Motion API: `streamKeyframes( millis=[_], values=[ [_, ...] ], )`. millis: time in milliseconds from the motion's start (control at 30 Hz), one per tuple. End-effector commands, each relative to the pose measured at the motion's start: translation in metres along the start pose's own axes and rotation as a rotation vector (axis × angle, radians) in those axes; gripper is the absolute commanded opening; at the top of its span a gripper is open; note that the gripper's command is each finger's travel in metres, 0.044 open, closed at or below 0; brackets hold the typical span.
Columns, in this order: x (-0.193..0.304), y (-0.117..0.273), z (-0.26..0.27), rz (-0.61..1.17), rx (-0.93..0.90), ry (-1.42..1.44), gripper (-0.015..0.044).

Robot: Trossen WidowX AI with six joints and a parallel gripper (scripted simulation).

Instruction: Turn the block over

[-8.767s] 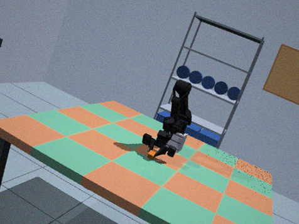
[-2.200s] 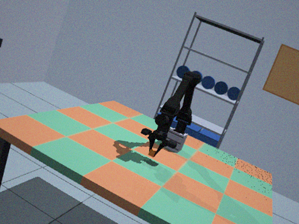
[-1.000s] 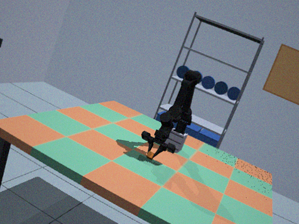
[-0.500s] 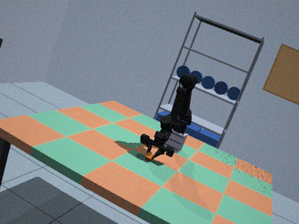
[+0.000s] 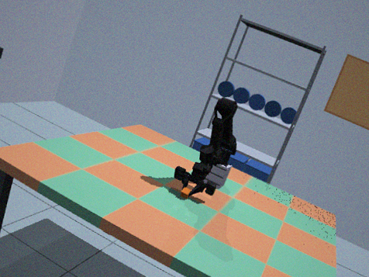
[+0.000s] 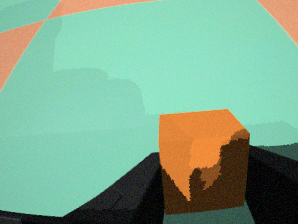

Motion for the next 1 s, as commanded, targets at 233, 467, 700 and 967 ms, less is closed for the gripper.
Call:
streamKeyframes(
  millis=[233, 467, 700, 967],
  values=[
    [0.0026, 0.0032, 0.0007, -0.034, 0.003, 0.005, 0.0000],
    [0.0026, 0.0032, 0.0007, -0.034, 0.003, 0.005, 0.0000],
    [0.0026, 0.0032, 0.0007, -0.034, 0.003, 0.005, 0.0131],
    [0.0026, 0.0032, 0.0007, -0.034, 0.003, 0.005, 0.0341]
  ],
)
Point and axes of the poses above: the point midway between the two fingers, 35 mm back from their tips, its own y axis back along the fingers, its own z axis across the jaws, x = y × z, the point moved 9 cm from there along y, back along the fingers, and after that the axes turned 11 degrees about y, right-handed, at the moved point
